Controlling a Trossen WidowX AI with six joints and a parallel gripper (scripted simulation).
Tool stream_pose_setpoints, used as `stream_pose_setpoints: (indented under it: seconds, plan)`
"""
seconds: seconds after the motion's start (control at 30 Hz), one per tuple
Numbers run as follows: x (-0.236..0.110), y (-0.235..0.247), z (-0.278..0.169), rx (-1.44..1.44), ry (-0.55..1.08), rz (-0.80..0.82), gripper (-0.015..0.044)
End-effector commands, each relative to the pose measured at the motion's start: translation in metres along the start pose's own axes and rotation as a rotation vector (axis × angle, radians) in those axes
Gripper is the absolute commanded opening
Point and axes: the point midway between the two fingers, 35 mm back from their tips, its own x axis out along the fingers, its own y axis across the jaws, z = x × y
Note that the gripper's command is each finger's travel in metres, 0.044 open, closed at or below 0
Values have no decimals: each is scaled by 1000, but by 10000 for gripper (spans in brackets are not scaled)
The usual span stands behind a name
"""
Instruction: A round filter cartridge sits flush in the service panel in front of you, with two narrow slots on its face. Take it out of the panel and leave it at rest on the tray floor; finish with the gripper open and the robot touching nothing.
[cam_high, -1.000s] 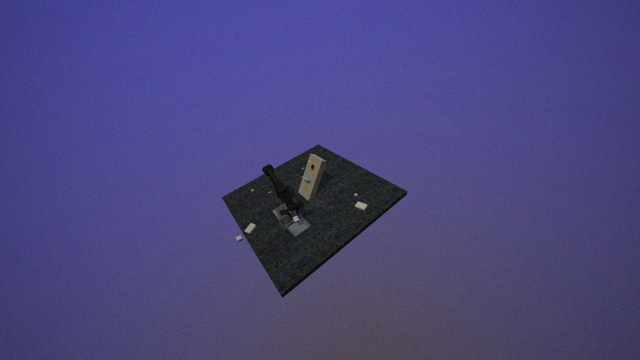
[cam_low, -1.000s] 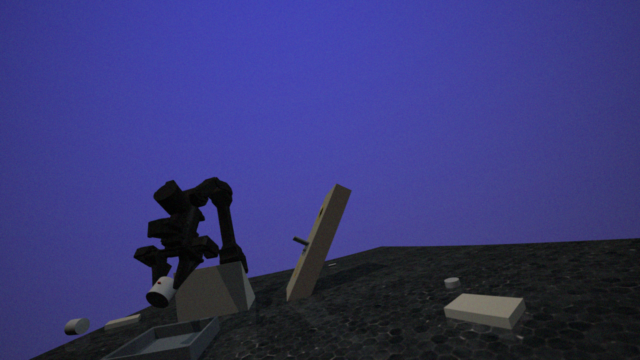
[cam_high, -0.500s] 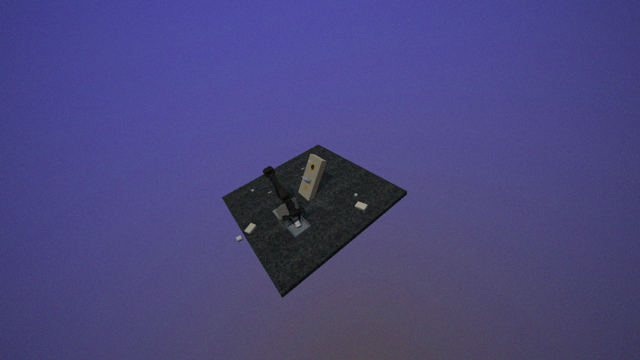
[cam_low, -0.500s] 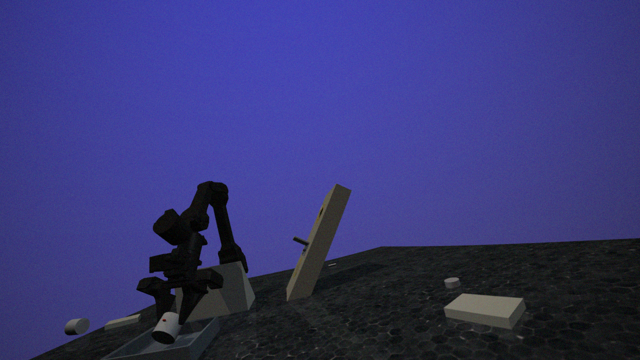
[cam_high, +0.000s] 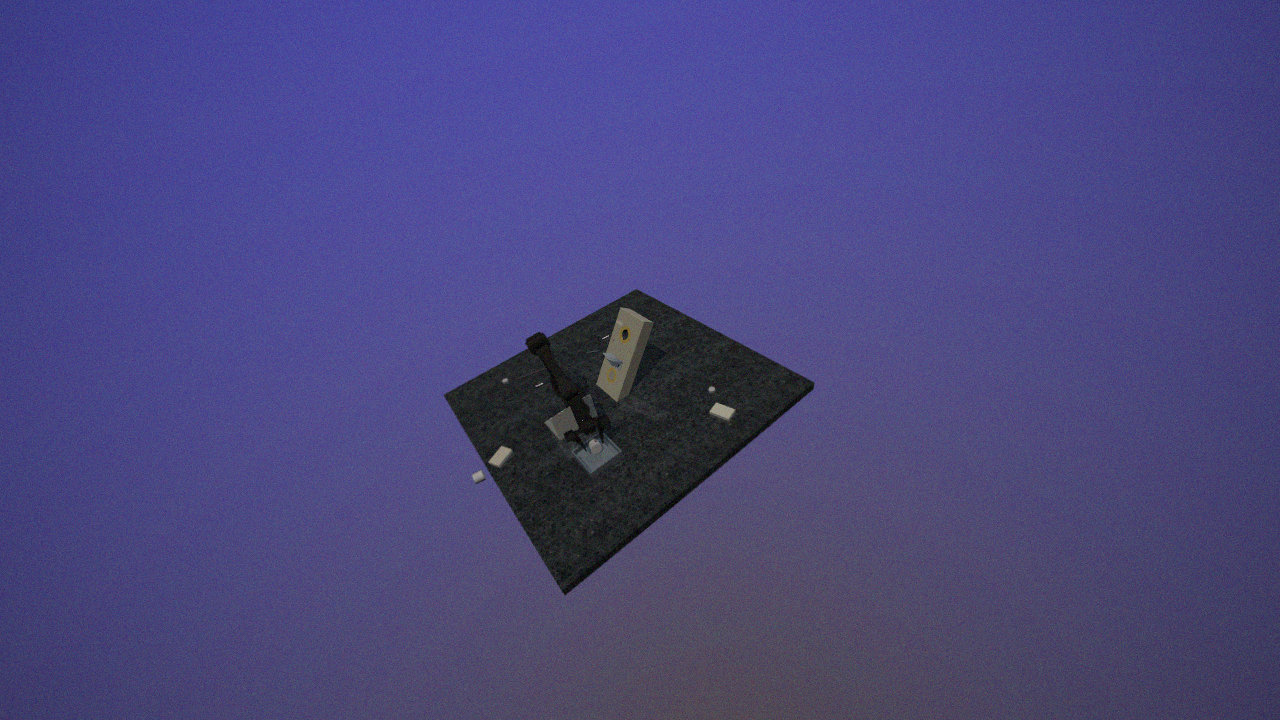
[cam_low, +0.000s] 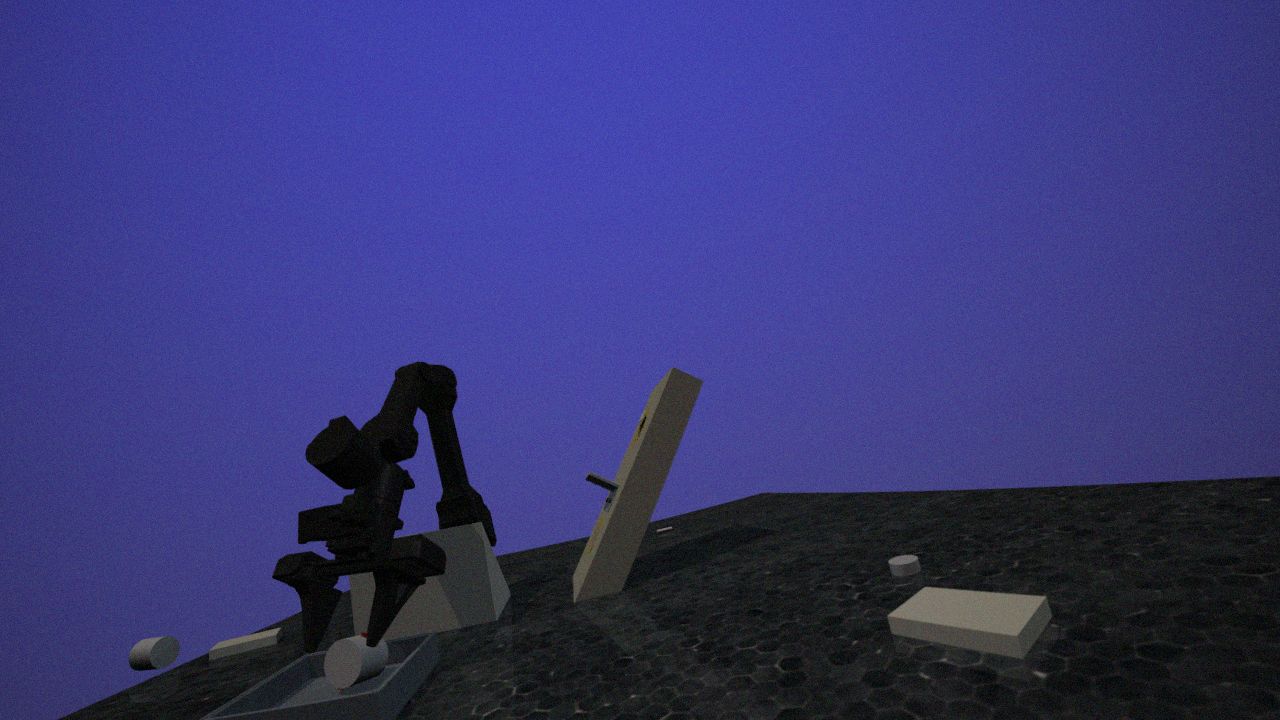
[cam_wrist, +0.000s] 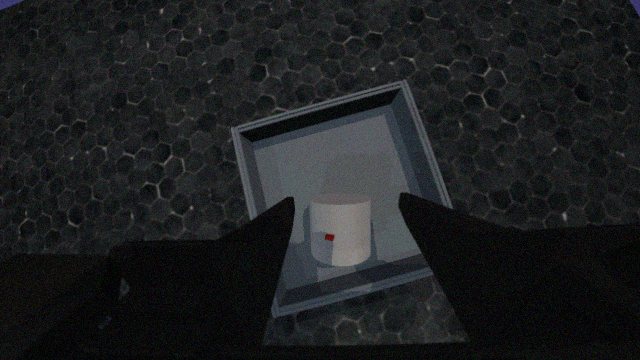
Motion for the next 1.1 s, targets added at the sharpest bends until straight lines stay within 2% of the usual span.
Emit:
stream_pose_setpoints:
  seconds: [0.0, 0.13, 0.23, 0.3, 0.37, 0.4, 1.07]
  plan:
    - [0, 0, 1, 1, -2, 0, 440]
    - [-9, 0, 8, 0, -2, 0, 440]
    - [-50, 0, 30, 0, -1, 1, 440]
    - [-61, 0, 35, 0, -1, 1, 440]
    - [-61, 0, 35, 0, -1, 1, 440]
    - [-50, 0, 32, -6, -8, -3, 440]
    - [-50, 0, 32, -6, -8, -3, 440]
